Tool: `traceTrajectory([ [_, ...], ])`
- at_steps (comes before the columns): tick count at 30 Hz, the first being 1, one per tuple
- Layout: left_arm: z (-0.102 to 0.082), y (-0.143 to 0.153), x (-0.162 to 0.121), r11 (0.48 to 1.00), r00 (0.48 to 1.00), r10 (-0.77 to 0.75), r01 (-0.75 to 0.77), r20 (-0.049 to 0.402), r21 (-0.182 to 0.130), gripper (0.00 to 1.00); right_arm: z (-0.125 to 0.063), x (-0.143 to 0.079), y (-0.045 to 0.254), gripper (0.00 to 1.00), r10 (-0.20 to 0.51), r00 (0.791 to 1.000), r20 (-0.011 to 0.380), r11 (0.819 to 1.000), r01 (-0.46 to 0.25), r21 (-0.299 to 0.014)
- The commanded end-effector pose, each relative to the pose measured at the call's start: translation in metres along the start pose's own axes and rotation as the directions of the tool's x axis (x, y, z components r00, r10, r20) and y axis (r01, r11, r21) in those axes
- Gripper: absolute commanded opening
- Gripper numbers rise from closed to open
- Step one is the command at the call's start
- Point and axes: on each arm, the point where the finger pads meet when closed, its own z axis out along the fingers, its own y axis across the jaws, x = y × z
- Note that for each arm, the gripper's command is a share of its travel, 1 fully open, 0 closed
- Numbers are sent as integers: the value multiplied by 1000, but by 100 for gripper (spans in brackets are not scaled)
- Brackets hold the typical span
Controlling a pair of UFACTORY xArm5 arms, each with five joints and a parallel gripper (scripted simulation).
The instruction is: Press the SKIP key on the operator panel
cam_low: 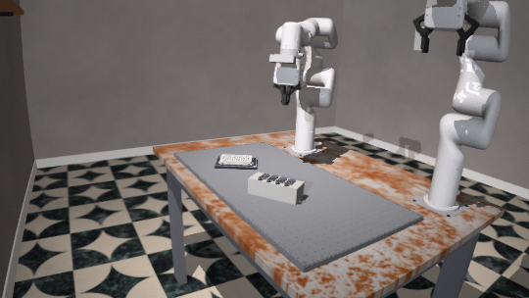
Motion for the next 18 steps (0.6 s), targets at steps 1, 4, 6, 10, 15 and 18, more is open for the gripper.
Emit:
traceTrajectory([
  [1,-1,0,0,1000,1000,0,0,-3,0,100,0,9,-2,0,2,1000,11,1000,-2,1],
  [4,-1,0,0,1000,1000,0,0,-3,0,100,3,23,-5,0,2,1000,10,1000,-2,1],
  [6,-1,0,0,1000,1000,0,0,-3,0,100,6,32,-8,0,4,1000,24,1000,-4,1],
  [10,-1,0,0,1000,1000,0,0,-3,0,100,13,50,-12,0,6,999,37,1000,-6,0],
  [15,-1,0,0,1000,1000,0,0,-3,0,100,24,72,-19,0,8,999,49,1000,-8,0],
  [18,-1,0,0,1000,1000,0,0,-3,0,100,26,76,-20,0,10,998,62,1000,-10,-1],
])
